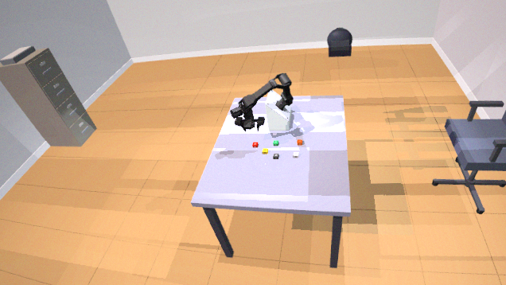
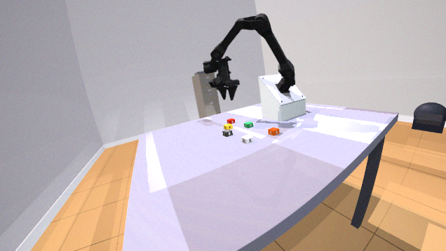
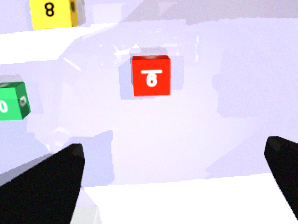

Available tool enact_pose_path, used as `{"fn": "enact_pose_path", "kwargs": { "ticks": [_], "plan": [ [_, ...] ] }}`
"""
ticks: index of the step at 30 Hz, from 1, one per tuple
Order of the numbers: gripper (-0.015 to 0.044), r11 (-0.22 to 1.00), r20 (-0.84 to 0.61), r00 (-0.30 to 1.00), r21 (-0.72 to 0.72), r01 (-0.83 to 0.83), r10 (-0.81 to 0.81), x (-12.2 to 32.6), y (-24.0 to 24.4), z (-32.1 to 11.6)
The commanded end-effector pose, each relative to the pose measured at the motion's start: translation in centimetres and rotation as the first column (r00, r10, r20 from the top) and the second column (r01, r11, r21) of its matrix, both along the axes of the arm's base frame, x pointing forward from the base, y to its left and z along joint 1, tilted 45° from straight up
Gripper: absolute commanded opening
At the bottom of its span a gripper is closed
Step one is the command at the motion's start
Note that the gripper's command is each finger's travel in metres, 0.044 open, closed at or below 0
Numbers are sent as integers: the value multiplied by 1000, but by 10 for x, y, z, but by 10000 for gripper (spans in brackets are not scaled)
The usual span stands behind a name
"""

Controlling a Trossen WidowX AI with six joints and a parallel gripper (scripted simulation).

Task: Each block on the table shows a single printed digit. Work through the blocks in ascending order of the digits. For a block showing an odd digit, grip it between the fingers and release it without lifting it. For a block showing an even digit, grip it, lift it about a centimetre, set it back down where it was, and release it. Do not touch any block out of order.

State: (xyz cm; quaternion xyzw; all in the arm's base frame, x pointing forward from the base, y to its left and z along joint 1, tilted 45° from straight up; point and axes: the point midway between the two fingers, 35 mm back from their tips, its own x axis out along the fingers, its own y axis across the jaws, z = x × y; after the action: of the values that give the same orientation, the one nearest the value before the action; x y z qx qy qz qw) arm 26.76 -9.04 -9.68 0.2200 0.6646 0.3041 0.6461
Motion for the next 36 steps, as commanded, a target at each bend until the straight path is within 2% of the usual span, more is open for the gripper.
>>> {"fn": "enact_pose_path", "kwargs": {
  "ticks": [1,14,36],
  "plan": [
    [400,1000,0,1000,3,0,0,0,3,4],
    [400,1000,-2,1000,13,0,0,-19,102,99],
    [400,1000,-1,1000,16,-1,1,-21,105,101]
  ]
}}
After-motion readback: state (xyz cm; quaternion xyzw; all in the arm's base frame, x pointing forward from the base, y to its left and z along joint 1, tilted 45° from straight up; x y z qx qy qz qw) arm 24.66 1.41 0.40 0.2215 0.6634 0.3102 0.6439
